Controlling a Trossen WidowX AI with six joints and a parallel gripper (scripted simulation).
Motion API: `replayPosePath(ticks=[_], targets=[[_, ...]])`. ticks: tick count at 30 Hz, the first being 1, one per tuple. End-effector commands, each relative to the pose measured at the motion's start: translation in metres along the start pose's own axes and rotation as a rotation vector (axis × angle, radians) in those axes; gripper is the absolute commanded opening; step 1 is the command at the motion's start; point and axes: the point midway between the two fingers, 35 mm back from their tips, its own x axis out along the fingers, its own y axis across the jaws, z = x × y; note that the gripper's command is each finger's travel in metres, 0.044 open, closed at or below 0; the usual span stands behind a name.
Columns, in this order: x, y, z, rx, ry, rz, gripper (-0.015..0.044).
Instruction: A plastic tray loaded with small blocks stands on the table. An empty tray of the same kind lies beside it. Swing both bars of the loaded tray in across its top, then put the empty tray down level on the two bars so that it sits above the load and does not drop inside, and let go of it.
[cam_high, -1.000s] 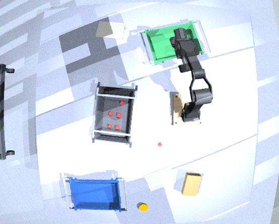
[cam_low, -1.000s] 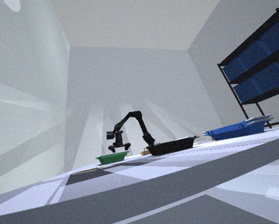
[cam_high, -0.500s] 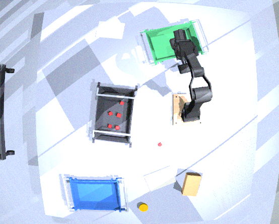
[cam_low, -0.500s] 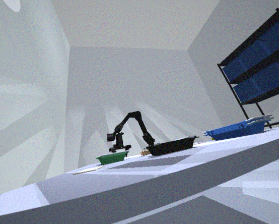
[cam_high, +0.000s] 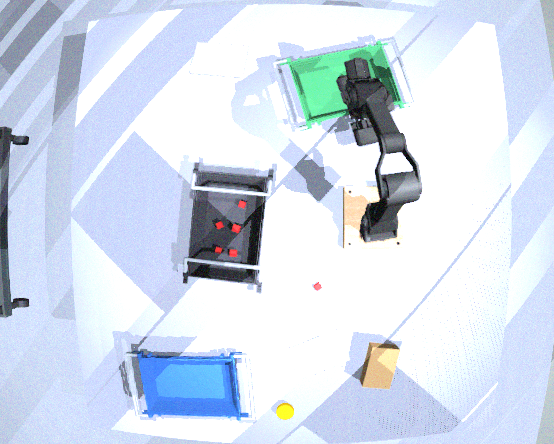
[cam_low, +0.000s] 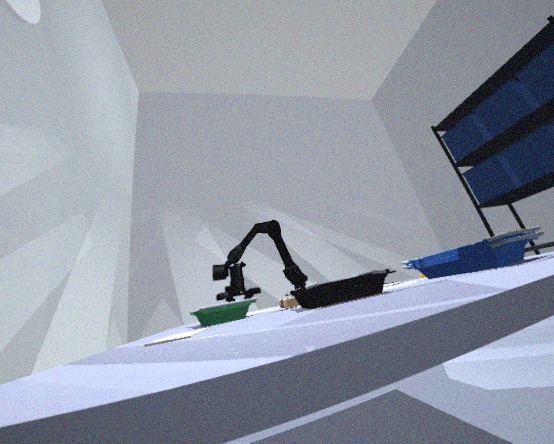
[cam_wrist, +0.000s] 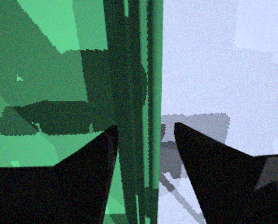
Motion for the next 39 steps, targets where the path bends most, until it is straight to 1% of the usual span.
replayPosePath(ticks=[1,26,29,39], targets=[[0.001,-0.001,-0.001,0.005,0.003,-0.004,0.0181],[-0.002,0.000,-0.001,0.005,0.003,-0.004,0.0015],[-0.013,0.001,0.000,0.005,0.003,-0.004,0.0000],[-0.075,0.000,0.000,0.005,0.003,-0.004,0.0000]])
